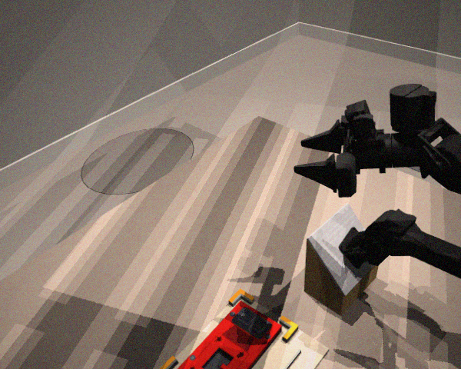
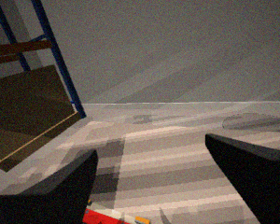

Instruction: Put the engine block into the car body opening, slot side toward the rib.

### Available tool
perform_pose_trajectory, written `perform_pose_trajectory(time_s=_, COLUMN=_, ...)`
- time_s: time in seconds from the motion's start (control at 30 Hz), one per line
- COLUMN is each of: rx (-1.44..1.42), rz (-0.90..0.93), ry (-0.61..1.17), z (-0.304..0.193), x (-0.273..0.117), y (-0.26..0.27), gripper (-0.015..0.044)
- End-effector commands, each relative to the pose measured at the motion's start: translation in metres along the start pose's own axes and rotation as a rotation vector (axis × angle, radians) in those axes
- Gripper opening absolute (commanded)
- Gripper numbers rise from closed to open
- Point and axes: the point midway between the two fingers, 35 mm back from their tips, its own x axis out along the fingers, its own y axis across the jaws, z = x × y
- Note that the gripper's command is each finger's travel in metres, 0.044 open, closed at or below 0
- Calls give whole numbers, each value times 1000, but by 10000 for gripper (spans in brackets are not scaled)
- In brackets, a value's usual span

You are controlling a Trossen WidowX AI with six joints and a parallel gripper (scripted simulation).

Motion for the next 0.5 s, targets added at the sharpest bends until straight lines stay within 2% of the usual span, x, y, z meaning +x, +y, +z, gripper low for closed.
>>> perform_pose_trajectory(time_s=0.0, rx=-123, rz=62, ry=67, z=-3, x=8, y=17, gripper=440)
perform_pose_trajectory(time_s=0.47, rx=-497, rz=258, ry=227, z=-21, x=25, y=72, gripper=440)
